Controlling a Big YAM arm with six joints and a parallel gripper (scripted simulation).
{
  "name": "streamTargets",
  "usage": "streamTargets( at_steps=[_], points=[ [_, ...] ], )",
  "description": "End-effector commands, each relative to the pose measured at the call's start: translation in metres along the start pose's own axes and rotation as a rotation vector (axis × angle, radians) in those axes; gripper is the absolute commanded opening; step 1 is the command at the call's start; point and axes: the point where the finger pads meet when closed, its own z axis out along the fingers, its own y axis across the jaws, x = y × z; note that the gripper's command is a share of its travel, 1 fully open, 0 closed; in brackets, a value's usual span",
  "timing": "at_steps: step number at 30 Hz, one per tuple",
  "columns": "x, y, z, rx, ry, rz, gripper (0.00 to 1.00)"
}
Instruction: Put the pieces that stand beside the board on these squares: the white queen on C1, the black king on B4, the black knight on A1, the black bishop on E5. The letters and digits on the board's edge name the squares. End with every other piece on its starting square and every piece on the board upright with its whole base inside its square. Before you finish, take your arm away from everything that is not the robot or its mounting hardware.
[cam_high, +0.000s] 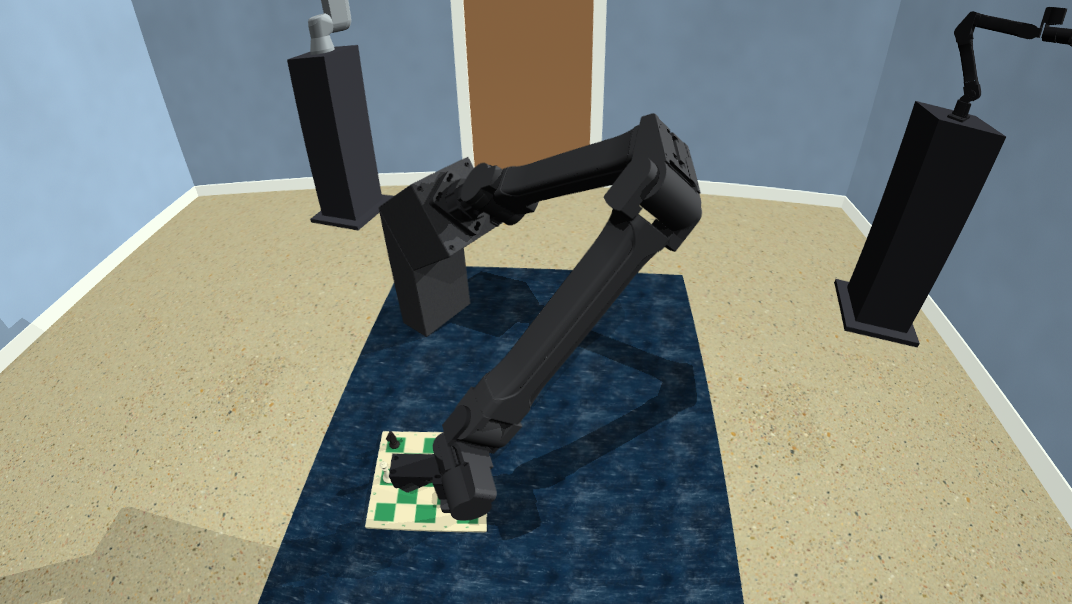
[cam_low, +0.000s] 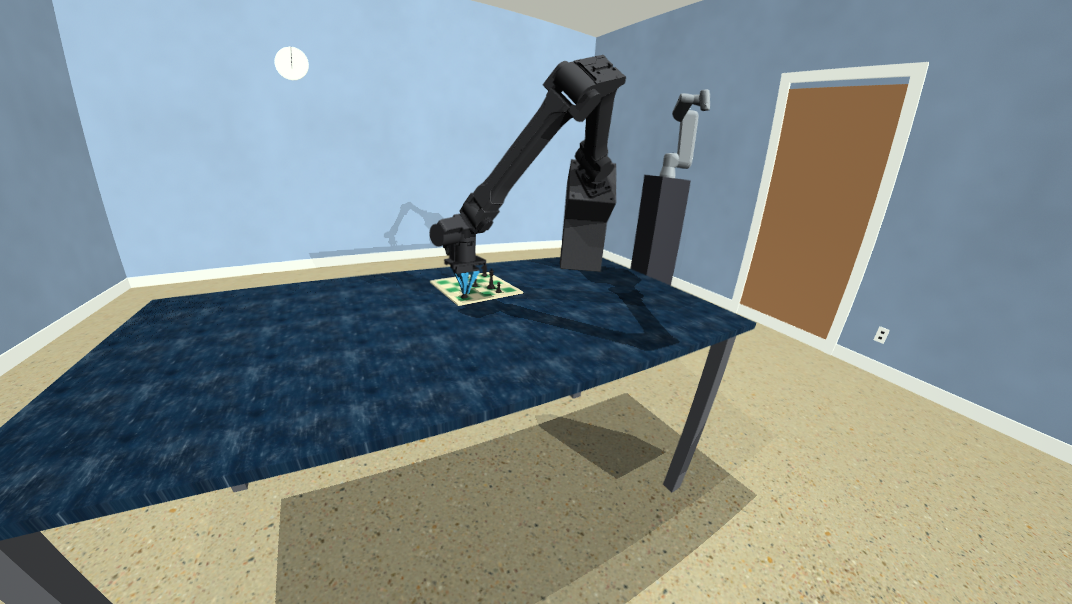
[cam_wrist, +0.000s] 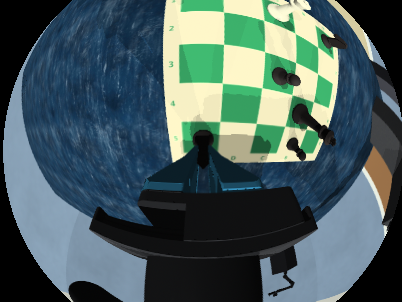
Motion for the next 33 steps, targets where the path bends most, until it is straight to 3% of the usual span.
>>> streamTargets(
  at_steps=[1,10,11,13,14,16,17,19,20,24,25,33],
  points=[
    [0.0003,0.0045,0.001,-0.011,-0.001,-0.016,0.0],
    [0.0003,0.0045,0.001,-0.011,-0.001,-0.016,0.0],
    [0.0003,0.0045,0.001,-0.011,-0.001,-0.016,0.07],
    [0.0003,0.0045,0.001,-0.011,-0.001,-0.016,0.07],
    [0.0003,0.0045,0.001,-0.011,-0.001,-0.016,0.14],
    [0.0003,0.0044,0.001,-0.01,-0.001,-0.015,0.14],
    [0.0003,0.0043,0.001,-0.01,-0.001,-0.015,0.21],
    [0.0003,0.0043,0.001,-0.01,-0.001,-0.015,0.21],
    [0.0003,0.0043,0.001,-0.01,-0.001,-0.015,0.28],
    [0.0003,0.0043,0.001,-0.01,-0.001,-0.015,0.28],
    [0.0003,0.0043,0.001,-0.01,-0.001,-0.015,0.35],
    [0.0003,0.0043,0.001,-0.01,-0.001,-0.015,0.35]
  ],
)
